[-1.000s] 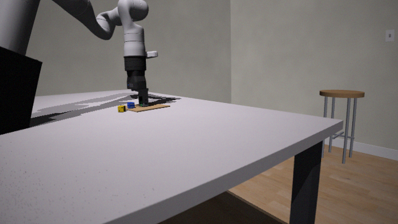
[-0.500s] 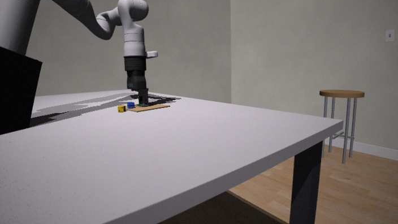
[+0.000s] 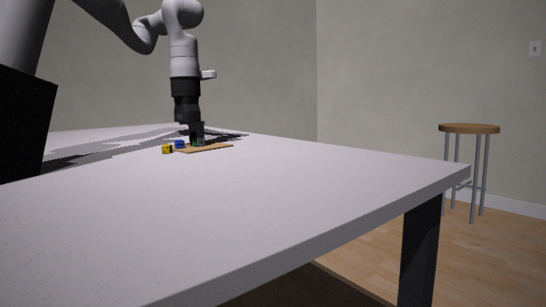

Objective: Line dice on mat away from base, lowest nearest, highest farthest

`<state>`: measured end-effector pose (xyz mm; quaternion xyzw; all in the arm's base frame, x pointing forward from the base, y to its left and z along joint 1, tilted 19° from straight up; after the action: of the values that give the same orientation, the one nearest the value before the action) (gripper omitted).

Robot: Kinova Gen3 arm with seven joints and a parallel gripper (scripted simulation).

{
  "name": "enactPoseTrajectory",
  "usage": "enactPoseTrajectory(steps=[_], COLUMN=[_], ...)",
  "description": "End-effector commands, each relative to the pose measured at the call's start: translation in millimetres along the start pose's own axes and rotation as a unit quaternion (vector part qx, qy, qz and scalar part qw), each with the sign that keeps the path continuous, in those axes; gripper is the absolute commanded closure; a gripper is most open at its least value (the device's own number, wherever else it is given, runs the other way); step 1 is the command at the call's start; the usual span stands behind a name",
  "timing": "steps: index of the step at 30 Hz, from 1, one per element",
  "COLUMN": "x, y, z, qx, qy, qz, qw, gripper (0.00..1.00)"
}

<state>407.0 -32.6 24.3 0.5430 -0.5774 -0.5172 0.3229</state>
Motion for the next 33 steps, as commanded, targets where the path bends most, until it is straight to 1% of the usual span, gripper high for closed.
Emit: enactPoseTrajectory(steps=[1, 13, 16, 20, 28, 30, 33], x=[0, 0, 0, 0, 0, 0, 0], y=[0.5, 1.3, 6.0, 20.4, 62.9, 62.9, 76.4], z=[0, 0, 0, 0, 0, 0, 0], qx=[0.001, 0.001, 0.001, 0.001, 0.001, 0.001, 0.001], qy=[0.0, 0.0, 0.0, 0.0, 0.0, 0.0, 0.0], qz=[0.0, 0.0, 0.0, 0.0, 0.0, 0.0, 0.0], qw=[1.0, 1.0, 1.0, 1.0, 1.0, 1.0, 1.0], gripper=[0.3, 0.3, 0.3, 0.3, 0.3, 0.3, 0.3])
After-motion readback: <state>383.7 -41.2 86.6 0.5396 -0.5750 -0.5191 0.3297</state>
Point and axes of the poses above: the point where the finger pads meet when closed, its own y axis back along the fingers, its own x axis across the jaws, z = x × y, the point moved 7 cm from there along y, back along the fingers, and after that the axes turned 8 degrees about -y, right-handed, at the moved point
